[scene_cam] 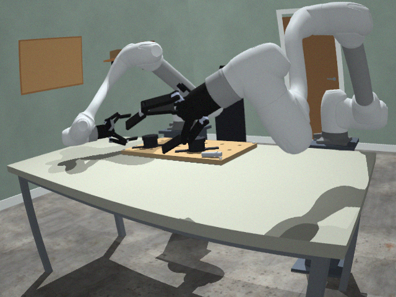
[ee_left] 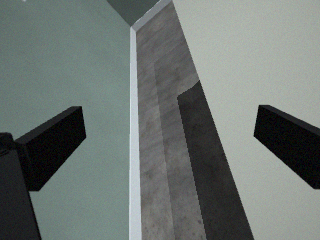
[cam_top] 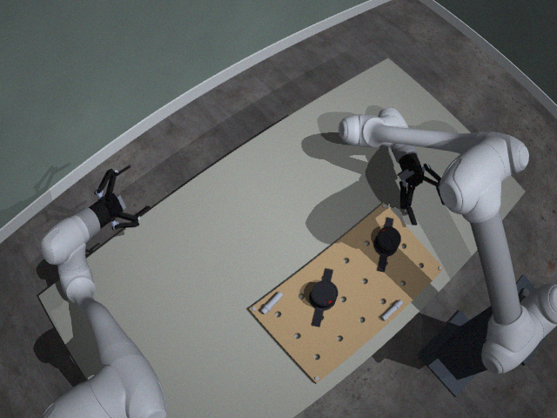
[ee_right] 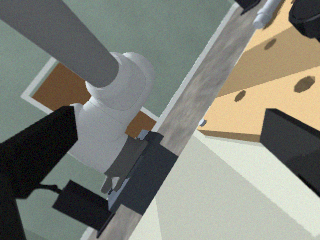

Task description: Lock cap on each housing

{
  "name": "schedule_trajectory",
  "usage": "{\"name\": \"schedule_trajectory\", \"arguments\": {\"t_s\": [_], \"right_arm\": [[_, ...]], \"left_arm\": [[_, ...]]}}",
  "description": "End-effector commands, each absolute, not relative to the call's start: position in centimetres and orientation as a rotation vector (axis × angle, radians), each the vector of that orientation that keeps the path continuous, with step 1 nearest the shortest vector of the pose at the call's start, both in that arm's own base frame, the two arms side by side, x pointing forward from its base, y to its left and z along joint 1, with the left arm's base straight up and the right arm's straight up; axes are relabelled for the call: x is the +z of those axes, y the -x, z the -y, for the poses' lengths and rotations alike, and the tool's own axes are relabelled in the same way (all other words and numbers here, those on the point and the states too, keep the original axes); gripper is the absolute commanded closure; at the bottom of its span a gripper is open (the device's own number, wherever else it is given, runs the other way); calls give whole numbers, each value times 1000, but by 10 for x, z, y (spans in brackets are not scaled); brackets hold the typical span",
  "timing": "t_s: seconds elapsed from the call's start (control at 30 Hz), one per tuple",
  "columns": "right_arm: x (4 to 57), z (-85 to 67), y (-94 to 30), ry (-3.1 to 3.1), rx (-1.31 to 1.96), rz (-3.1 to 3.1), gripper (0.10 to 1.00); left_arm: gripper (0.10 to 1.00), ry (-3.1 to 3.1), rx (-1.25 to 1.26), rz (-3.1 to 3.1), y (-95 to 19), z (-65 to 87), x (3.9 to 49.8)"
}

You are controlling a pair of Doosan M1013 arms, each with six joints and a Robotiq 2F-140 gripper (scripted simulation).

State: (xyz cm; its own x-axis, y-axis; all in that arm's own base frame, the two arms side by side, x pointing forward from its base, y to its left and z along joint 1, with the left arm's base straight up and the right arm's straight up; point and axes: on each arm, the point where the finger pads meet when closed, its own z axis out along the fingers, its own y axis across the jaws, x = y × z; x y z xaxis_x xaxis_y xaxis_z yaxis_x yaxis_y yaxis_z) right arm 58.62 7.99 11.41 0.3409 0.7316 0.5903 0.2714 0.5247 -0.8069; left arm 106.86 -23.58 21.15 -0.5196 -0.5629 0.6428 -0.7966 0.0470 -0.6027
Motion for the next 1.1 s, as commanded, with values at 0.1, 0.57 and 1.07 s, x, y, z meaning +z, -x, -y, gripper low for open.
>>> {"name": "schedule_trajectory", "arguments": {"t_s": [0.1, 0.57, 1.07], "right_arm": [[115, -80, -586, 1027, 379, 1233, 98], [115, -80, -586, 1027, 379, 1233, 98], [115, -80, -586, 1027, 379, 1233, 759]], "left_arm": [[98, -1393, 1465, 2091, -1069, 236, 213], [98, -1393, 1465, 2091, -1069, 236, 213], [98, -1393, 1465, 2091, -1069, 236, 213]]}}
